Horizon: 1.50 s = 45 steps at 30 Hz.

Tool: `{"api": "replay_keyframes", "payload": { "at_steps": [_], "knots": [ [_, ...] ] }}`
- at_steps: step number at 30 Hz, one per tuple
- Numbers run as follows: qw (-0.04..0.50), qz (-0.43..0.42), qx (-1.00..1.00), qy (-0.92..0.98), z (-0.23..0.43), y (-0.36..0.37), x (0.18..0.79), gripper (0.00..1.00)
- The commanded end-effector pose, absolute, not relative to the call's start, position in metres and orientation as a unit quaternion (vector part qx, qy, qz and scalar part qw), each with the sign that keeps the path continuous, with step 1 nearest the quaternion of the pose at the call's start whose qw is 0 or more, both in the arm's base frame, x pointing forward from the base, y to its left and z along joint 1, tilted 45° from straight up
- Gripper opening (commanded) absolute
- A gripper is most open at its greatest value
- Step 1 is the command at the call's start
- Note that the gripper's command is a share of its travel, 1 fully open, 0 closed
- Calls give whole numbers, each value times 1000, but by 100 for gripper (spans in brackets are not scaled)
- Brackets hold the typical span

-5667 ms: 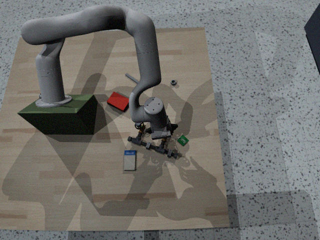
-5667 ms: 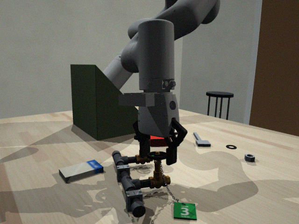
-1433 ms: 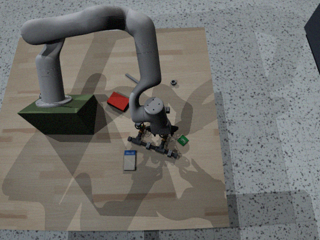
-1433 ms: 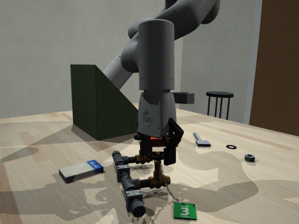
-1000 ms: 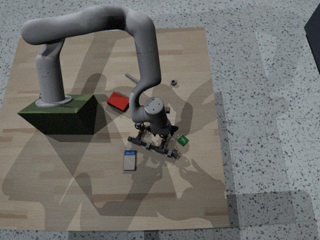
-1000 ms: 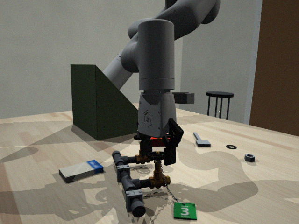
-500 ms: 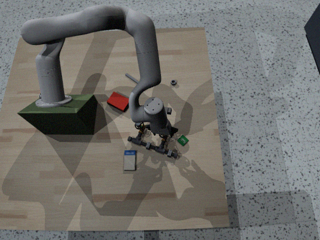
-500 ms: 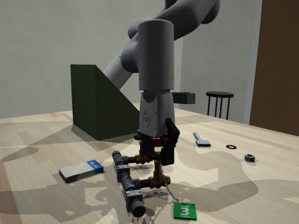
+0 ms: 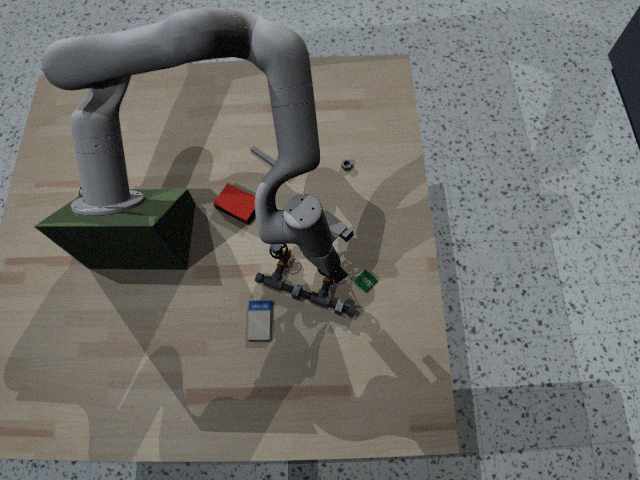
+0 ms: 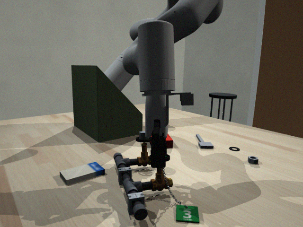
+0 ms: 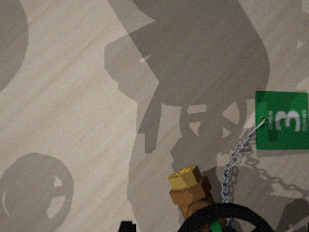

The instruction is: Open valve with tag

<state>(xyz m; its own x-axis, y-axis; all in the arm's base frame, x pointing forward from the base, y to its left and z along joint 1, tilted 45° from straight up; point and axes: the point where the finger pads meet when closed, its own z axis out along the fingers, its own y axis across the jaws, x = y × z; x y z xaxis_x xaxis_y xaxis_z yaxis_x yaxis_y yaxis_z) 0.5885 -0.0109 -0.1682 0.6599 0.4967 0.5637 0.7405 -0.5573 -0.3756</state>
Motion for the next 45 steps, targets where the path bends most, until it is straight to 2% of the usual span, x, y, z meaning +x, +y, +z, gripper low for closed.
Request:
{"api": "replay_keyframes", "payload": {
  "at_steps": [1, 6, 7, 21, 23, 24, 37, 45],
  "knots": [
    [330, -148, -900, -241, -168, -12, 589, 100],
    [339, -125, -917, -169, -168, -12, 589, 100],
    [347, -99, -927, -99, -168, -12, 589, 100],
    [356, 4, -909, 218, -168, -12, 589, 100],
    [356, 4, -909, 218, -168, -12, 589, 100],
    [354, 31, -890, 286, -168, -12, 589, 100],
    [326, 138, -766, 536, -168, -12, 589, 100],
    [302, 200, -698, 617, -168, -12, 589, 100]
  ]
}}
